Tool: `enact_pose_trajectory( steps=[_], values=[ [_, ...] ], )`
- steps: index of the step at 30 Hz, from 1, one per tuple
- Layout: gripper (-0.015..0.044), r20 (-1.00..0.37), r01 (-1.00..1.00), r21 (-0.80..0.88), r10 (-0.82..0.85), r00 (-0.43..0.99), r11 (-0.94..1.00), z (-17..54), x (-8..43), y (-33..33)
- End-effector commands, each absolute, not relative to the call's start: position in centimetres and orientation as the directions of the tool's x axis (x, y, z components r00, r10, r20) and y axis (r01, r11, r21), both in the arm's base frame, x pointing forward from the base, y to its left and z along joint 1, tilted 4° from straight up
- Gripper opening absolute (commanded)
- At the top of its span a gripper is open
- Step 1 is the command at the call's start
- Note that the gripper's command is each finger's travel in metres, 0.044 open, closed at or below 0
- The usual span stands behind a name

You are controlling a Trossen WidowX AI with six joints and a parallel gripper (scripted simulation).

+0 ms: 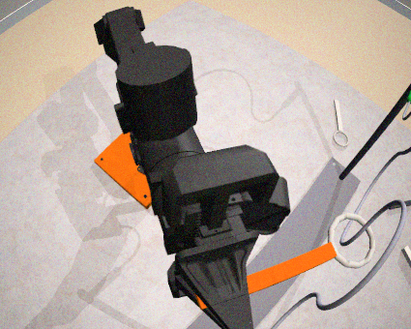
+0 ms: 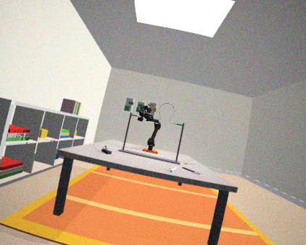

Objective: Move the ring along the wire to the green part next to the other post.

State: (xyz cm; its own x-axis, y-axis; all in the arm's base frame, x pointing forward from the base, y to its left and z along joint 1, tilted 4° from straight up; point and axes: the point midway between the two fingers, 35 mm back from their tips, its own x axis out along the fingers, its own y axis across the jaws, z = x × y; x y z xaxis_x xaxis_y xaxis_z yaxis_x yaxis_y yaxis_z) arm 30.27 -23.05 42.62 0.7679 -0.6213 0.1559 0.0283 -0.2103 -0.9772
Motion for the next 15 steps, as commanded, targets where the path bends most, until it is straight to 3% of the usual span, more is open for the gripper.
enact_pose_trajectory(
  steps=[1,15],
  values=[
    [-0.015,0.114,0.041,-0.991,-0.638,0.761,-0.129,41.2,30.1,-23.2],
    [-0.015,-0.061,0.104,-0.973,-0.661,0.748,0.208,36.1,29.9,-22.6]
  ],
)
